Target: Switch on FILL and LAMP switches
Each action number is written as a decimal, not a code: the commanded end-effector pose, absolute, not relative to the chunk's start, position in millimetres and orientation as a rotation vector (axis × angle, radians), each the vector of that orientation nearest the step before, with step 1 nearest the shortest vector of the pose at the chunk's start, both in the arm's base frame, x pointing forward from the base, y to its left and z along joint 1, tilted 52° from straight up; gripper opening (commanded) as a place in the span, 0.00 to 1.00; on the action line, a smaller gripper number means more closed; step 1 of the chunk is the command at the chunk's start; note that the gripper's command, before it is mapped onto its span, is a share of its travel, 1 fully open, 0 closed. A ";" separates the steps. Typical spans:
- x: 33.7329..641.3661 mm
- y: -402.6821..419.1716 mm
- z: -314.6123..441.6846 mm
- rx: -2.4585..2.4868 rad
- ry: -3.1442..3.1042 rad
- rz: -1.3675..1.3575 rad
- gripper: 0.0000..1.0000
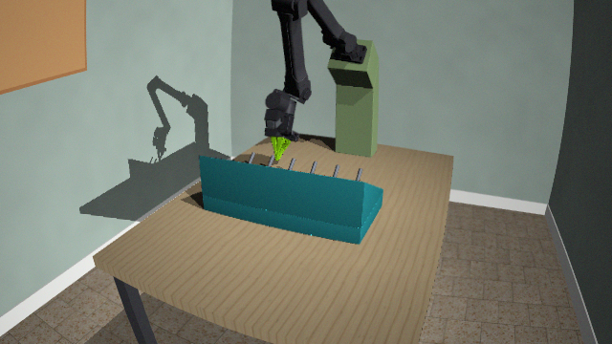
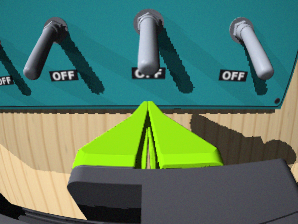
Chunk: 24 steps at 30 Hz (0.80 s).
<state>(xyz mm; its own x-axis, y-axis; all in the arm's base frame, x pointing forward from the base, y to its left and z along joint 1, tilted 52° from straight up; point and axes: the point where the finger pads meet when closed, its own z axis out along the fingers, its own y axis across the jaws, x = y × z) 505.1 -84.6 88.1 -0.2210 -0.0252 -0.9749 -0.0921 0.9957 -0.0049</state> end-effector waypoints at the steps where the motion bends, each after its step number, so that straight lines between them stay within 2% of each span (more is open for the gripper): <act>1: 506.4 -86.8 102.0 -0.073 1.771 0.061 0.00; 24: 510.1 -82.9 116.3 -0.078 1.772 0.066 0.00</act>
<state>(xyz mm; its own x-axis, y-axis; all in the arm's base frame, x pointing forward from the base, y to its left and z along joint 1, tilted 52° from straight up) 508.8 -85.0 102.6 -0.2199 -0.0255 -0.9752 -0.0914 0.9958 -0.0054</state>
